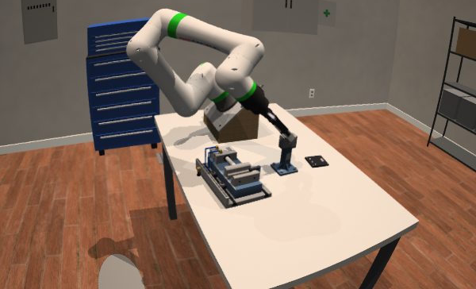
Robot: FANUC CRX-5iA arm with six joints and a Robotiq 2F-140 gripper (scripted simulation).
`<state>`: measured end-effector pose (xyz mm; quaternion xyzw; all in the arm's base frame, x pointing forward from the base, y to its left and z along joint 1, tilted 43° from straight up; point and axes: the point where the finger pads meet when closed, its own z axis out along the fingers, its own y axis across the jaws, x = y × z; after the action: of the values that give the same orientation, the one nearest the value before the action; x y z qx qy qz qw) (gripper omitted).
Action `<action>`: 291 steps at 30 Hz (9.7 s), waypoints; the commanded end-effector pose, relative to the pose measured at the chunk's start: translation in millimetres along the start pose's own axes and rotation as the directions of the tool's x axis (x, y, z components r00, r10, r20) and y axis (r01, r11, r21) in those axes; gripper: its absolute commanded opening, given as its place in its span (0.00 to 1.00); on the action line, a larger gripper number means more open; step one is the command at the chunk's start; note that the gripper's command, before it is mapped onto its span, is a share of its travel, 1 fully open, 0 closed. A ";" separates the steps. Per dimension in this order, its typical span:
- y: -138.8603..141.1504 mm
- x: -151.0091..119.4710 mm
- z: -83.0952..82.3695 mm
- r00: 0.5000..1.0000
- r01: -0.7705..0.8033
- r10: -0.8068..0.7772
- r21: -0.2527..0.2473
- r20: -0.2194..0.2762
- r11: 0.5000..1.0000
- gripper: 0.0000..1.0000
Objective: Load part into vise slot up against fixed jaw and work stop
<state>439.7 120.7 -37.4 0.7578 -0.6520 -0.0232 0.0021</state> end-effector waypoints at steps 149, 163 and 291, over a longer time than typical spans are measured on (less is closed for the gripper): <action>0.2 2.4 2.9 1.000 0.000 0.000 0.000 -0.018 1.000 0.51; 0.0 1.5 2.9 0.999 0.000 0.000 0.000 -0.050 1.000 0.51; 0.0 -21.4 19.8 0.343 0.000 0.000 0.000 -0.939 1.000 0.51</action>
<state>435.7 142.0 -56.1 0.6383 -0.5365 0.4094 0.3703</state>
